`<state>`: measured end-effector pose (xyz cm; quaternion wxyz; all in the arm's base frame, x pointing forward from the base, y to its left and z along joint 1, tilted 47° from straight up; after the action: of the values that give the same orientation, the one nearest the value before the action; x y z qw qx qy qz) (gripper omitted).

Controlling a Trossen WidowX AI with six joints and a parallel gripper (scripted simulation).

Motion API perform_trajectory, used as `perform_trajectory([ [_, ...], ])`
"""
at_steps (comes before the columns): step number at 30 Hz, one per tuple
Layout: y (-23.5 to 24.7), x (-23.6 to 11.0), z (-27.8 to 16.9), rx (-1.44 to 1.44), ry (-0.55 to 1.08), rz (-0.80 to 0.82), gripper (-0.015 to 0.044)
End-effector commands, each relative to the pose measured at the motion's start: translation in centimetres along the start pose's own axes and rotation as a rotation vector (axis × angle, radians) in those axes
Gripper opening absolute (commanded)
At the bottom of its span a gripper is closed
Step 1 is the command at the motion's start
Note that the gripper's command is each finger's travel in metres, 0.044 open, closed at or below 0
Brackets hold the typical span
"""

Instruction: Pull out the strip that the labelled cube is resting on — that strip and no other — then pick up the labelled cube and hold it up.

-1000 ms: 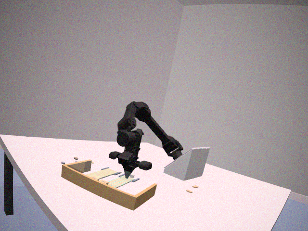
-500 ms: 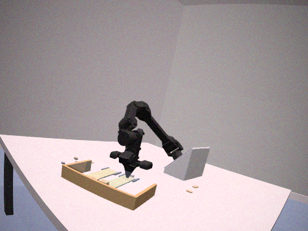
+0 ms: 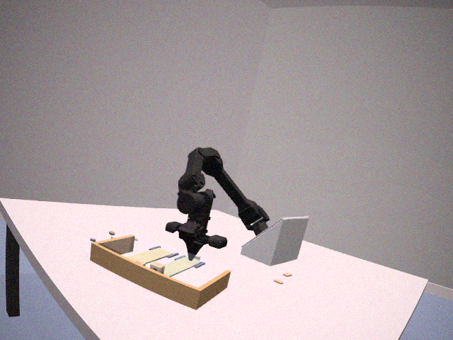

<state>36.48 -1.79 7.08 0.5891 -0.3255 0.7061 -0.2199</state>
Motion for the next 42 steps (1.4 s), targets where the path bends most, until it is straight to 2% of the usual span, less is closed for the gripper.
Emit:
perform_trajectory([
  [1, 0.1, 0.5, -1.0, -0.013, 0.019, -0.002, 0.0000],
  [42, 0.2, 0.6, -7.1, -0.015, 0.021, -0.002, 0.0000],
])
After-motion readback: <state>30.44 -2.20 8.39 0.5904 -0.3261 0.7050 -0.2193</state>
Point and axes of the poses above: the point midway between the two fingers, 35 mm back from their tips, its own x axis out along the fingers, its own y axis across the jaws, z = x × y, the point moved 10 cm from there along -x, back along the fingers, and after that the axes turned 1 degree about -x, right-handed, at the moved point
